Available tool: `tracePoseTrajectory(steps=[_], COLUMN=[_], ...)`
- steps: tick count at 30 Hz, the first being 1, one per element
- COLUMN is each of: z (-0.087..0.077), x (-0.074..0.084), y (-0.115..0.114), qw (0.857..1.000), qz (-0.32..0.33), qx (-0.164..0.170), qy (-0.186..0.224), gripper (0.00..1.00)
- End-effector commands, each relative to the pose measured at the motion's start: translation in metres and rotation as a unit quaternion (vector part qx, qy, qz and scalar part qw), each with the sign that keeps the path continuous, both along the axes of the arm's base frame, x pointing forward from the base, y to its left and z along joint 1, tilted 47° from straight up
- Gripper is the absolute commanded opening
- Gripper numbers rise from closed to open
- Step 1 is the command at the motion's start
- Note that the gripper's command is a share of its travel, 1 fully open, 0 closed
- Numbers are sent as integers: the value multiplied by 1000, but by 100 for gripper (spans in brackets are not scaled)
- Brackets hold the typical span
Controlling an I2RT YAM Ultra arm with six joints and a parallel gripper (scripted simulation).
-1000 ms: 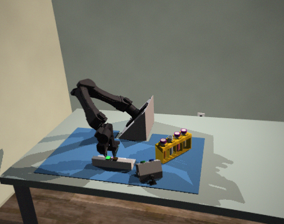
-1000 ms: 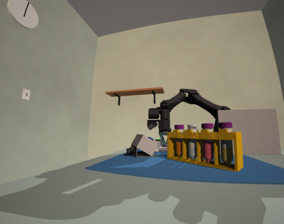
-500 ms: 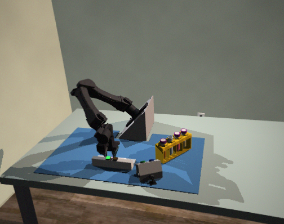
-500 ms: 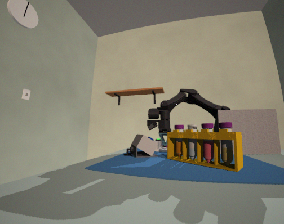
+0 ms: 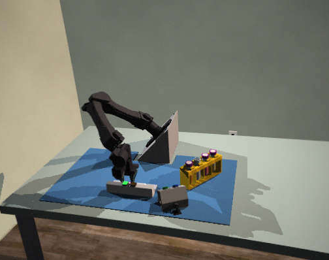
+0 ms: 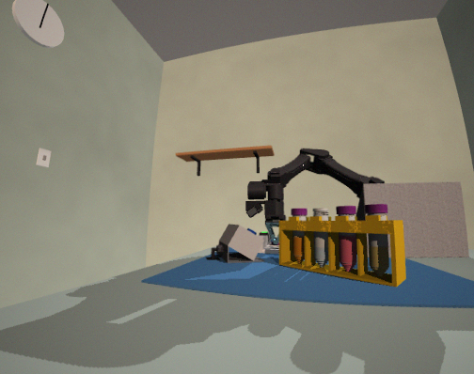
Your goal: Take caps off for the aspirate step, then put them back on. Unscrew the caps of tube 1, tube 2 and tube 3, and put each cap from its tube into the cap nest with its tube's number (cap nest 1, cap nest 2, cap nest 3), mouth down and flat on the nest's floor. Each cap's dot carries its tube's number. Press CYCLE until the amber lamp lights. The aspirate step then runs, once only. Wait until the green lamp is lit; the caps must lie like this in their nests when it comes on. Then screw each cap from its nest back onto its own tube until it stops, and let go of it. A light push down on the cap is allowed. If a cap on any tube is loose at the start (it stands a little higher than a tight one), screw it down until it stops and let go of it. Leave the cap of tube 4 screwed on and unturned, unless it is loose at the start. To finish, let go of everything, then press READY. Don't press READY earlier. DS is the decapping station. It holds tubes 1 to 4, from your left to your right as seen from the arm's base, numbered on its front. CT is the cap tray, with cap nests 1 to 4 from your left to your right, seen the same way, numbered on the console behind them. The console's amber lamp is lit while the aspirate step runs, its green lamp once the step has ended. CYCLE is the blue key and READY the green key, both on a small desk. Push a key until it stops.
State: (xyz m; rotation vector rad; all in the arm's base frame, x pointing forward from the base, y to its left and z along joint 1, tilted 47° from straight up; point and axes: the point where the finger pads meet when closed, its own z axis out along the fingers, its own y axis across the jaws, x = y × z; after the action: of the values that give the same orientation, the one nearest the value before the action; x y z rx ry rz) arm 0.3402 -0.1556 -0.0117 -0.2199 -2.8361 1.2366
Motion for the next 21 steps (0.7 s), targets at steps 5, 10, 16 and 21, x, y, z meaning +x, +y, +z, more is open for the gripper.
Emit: tracePoseTrajectory(steps=[5, 10, 16, 21], z=[4, 4, 8, 21], x=[3, 3, 4, 5], y=[2, 2, 6, 20], qw=[1000, 1000, 1000, 1000], qz=[4, 4, 4, 4], qx=[-1, -1, -1, -1], qy=[-7, -7, -7, -7], gripper=[0, 0, 0, 0])
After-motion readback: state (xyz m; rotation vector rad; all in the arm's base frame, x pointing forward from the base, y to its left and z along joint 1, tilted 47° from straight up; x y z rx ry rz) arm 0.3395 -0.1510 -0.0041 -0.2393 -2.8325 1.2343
